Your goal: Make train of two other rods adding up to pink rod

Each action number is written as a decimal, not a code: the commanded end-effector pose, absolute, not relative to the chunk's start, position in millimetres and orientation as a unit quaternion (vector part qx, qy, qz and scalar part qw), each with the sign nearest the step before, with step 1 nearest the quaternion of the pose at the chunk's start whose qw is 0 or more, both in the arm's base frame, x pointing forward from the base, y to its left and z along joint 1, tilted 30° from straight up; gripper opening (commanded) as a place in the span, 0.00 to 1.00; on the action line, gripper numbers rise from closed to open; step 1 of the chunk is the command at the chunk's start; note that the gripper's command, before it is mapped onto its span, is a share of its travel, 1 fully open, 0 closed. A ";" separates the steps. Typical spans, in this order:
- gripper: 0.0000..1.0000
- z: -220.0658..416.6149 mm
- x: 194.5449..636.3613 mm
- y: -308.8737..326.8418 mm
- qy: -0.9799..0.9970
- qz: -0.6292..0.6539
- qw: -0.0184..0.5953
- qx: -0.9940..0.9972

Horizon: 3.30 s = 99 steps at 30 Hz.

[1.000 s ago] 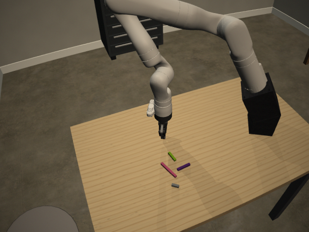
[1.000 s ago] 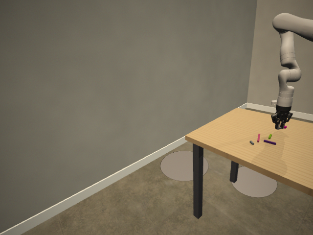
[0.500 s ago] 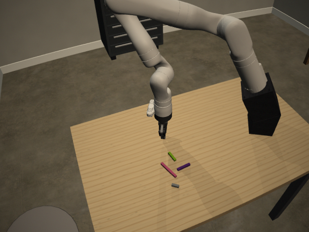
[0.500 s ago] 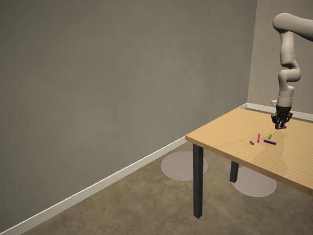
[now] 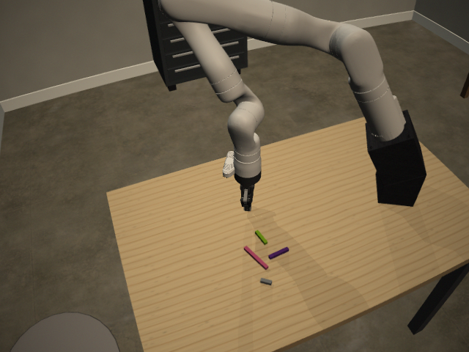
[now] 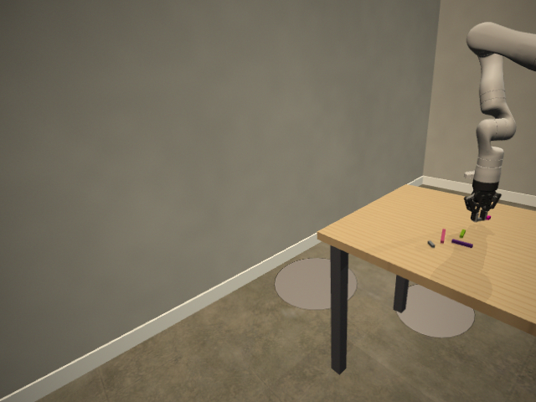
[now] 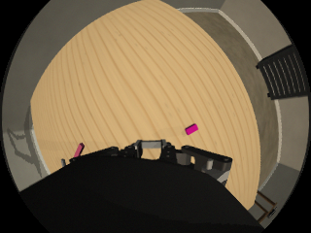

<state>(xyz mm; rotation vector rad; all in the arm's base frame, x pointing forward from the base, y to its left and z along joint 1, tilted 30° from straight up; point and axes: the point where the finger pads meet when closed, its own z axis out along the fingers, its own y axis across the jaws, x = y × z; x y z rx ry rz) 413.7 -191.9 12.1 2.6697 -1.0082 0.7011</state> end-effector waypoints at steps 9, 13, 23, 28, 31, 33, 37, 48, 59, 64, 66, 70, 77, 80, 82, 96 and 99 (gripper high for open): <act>0.26 11.9 415.7 -191.3 -0.344 0.239 0.101 0.902; 0.26 11.9 415.7 -191.3 -0.344 0.239 0.101 0.902; 0.26 11.8 415.6 -191.2 -0.344 0.239 0.101 0.902; 0.26 11.7 415.4 -190.9 -0.344 0.239 0.101 0.902; 0.26 11.6 415.4 -190.9 -0.344 0.239 0.101 0.902; 0.26 11.6 415.3 -190.8 -0.344 0.239 0.101 0.902; 0.26 11.6 415.3 -190.8 -0.344 0.239 0.101 0.902; 0.26 11.6 415.3 -190.8 -0.344 0.239 0.101 0.902; 0.26 10.9 415.6 -191.0 -0.344 0.239 0.101 0.902; 0.26 9.6 416.2 -191.6 -0.344 0.239 0.101 0.902; 0.26 8.2 416.7 -192.1 -0.344 0.239 0.101 0.902; 0.26 5.2 418.0 -193.3 -0.344 0.240 0.101 0.902; 0.26 2.0 419.3 -194.7 -0.344 0.240 0.101 0.902; 0.26 1.8 419.4 -194.7 -0.344 0.240 0.101 0.902; 0.26 1.8 419.4 -194.7 -0.344 0.240 0.101 0.902; 0.26 1.8 419.4 -194.7 -0.344 0.240 0.101 0.902; 0.26 1.8 419.4 -194.7 -0.344 0.240 0.101 0.902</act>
